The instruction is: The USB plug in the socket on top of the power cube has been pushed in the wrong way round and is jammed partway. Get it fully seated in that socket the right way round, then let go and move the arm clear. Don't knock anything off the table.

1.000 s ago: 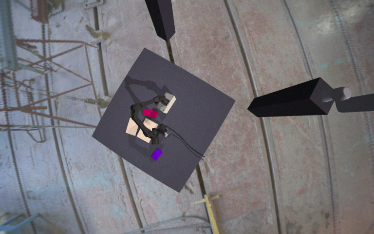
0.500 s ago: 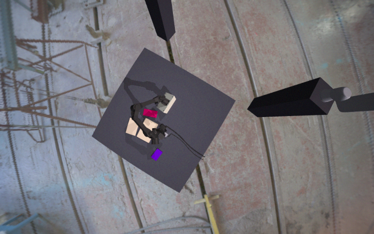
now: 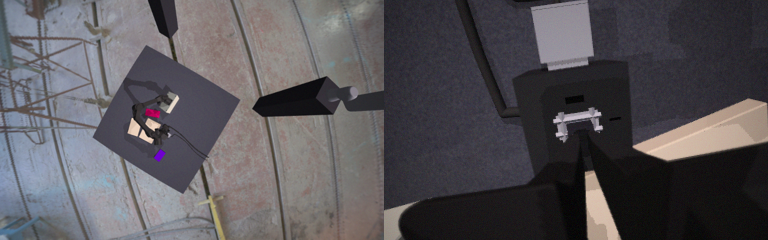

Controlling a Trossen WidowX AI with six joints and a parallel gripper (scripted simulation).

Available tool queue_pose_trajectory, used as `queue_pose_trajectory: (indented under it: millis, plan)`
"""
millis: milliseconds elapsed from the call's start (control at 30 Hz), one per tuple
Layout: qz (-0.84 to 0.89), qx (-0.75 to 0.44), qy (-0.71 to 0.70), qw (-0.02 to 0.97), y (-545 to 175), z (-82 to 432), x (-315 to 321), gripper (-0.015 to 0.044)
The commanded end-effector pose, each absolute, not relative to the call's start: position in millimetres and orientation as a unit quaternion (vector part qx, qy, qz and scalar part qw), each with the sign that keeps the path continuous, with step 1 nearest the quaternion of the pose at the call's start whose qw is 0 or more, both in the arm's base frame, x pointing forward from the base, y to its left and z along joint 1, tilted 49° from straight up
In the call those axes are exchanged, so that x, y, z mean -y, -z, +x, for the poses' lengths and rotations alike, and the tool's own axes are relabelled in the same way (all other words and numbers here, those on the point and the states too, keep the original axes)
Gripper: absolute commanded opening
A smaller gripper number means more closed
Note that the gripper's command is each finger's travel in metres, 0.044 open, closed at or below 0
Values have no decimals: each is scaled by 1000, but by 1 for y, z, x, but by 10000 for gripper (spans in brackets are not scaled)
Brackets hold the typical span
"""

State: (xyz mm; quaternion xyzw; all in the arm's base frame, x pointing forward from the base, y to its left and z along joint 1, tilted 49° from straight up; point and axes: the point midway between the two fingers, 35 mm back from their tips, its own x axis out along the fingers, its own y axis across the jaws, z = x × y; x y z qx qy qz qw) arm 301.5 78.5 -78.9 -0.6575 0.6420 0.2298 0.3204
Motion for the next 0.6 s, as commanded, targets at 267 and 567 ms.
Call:
queue_pose_trajectory:
  millis: [267,567]
  plan:
    - [-659,-642,-230,318,80,301,-76,0]
    - [-659,-642,-229,318,81,302,-75,0]
